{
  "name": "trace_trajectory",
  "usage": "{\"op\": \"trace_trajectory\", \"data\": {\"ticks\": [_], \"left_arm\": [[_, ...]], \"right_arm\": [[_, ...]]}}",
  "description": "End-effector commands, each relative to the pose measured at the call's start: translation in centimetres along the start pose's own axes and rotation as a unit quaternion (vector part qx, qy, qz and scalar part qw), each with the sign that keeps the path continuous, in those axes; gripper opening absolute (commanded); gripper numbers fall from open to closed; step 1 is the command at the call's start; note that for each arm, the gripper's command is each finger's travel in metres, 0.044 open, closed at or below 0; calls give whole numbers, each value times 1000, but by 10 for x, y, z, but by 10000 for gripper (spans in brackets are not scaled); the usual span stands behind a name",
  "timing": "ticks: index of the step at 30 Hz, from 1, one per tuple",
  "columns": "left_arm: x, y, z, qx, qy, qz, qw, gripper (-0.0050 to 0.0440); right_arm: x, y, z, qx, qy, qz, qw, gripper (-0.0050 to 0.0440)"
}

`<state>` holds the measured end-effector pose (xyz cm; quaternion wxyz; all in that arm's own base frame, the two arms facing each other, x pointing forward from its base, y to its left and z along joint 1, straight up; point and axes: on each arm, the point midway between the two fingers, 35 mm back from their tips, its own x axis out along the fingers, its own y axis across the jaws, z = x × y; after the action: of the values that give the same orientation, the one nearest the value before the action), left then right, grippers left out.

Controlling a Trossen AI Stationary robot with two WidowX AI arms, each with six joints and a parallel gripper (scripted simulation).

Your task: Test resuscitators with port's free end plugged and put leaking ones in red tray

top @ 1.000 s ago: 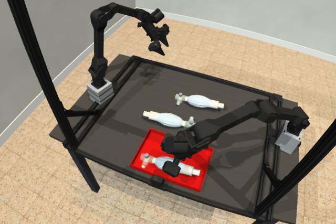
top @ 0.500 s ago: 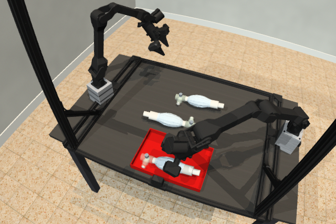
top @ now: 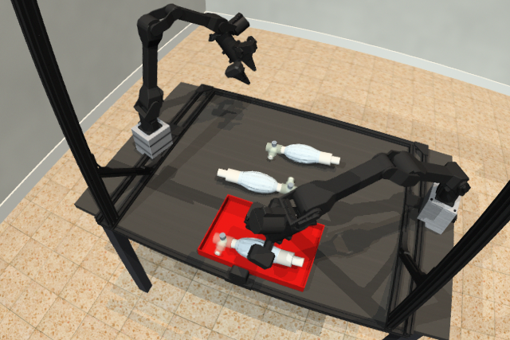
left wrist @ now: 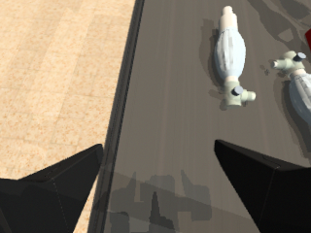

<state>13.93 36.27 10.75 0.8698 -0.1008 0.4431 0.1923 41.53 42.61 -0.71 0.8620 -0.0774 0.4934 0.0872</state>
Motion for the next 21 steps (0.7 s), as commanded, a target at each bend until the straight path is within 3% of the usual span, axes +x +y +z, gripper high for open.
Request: {"op": "trace_trajectory", "data": {"ticks": [1, 13, 14, 21], "left_arm": [[0, 0, 1, 1, -1, 0, 1000, 440], [0, 0, 1, 1, -1, 0, 1000, 440], [0, 0, 1, 1, -1, 0, 1000, 440], [0, 0, 1, 1, -1, 0, 1000, 440]], "right_arm": [[-40, 3, 32, 0, 0, 0, 1000, 440], [-40, 3, 32, 0, 0, 0, 1000, 440], [-16, -3, 5, 2, -5, 3, 1000, 440], [-122, -42, 16, 16, -38, 24, 999, 440]]}}
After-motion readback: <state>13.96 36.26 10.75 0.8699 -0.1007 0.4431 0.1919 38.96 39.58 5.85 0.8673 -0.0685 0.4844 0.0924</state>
